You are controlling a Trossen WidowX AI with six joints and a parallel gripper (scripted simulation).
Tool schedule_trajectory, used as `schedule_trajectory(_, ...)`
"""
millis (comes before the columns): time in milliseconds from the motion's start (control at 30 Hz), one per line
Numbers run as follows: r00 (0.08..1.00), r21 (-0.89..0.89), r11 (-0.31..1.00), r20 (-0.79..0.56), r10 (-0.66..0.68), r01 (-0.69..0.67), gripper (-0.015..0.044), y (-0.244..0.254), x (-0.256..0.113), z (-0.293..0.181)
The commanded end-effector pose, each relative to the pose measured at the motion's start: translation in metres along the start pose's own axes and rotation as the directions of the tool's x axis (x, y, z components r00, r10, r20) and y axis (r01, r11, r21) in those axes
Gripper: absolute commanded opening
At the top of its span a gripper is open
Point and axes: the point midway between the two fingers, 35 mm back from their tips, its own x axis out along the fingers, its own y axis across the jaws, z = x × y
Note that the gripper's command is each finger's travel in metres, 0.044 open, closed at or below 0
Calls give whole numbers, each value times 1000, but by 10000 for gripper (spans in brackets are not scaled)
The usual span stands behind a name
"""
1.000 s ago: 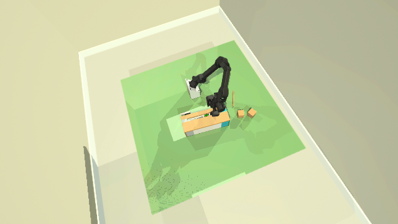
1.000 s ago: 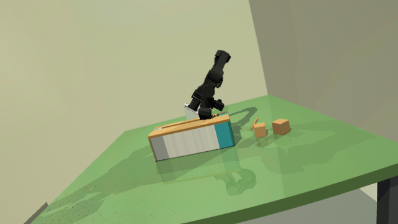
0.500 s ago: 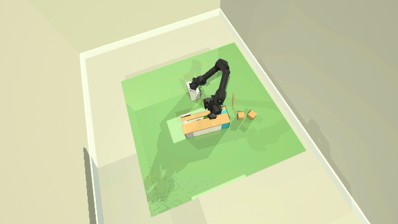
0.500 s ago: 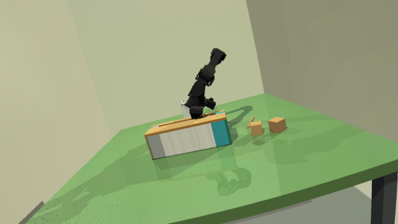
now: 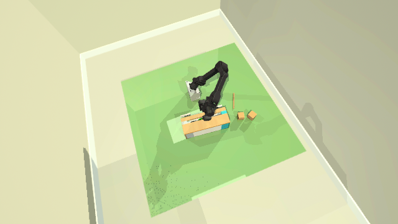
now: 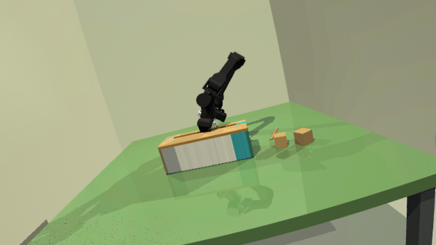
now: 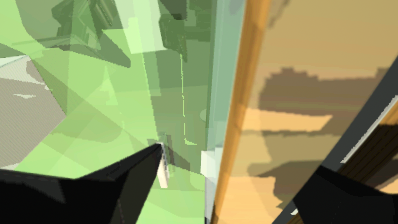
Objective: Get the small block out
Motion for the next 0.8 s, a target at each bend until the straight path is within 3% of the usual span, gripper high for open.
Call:
schedule_trajectory(0, 1000, 1, 1000, -3, 16, -16, 400, 3, 9, -12)
schedule_trajectory(767, 1000, 0, 1000, -7, 15, -15, 400, 4, 34, -84)
